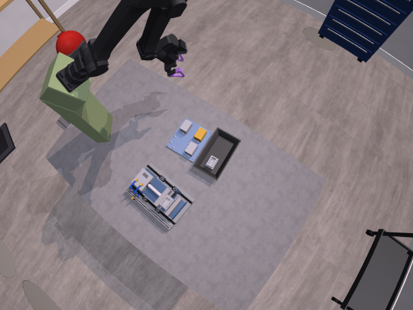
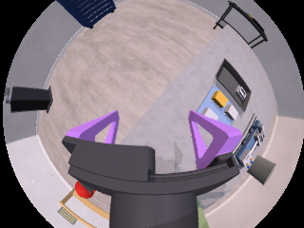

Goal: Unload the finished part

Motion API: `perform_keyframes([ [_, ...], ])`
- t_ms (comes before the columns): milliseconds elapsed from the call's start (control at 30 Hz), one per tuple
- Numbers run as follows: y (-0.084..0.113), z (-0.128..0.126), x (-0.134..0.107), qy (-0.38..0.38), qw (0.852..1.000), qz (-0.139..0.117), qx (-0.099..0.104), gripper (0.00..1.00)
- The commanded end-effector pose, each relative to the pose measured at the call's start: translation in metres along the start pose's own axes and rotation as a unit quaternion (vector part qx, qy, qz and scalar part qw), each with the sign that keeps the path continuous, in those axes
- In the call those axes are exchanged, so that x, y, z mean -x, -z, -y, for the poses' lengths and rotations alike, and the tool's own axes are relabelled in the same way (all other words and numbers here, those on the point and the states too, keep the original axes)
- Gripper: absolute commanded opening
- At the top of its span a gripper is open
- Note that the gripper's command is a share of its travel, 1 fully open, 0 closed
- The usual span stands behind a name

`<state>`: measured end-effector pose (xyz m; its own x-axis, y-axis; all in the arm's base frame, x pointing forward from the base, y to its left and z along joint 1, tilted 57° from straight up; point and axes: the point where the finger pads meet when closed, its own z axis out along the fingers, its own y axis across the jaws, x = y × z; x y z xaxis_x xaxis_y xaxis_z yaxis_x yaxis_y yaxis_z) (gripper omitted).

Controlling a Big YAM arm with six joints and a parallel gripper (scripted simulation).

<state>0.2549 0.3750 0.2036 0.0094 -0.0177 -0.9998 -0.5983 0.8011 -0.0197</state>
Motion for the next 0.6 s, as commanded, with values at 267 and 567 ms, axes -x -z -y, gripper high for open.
perform_keyframes([
  [267,0.0007,-0.0004,0.0015,-0.001,1.0,0.002,0.001,1.0],
  [567,0.0021,-0.0005,0.0033,-0.003,1.0,0.005,0.002,1.0],
])
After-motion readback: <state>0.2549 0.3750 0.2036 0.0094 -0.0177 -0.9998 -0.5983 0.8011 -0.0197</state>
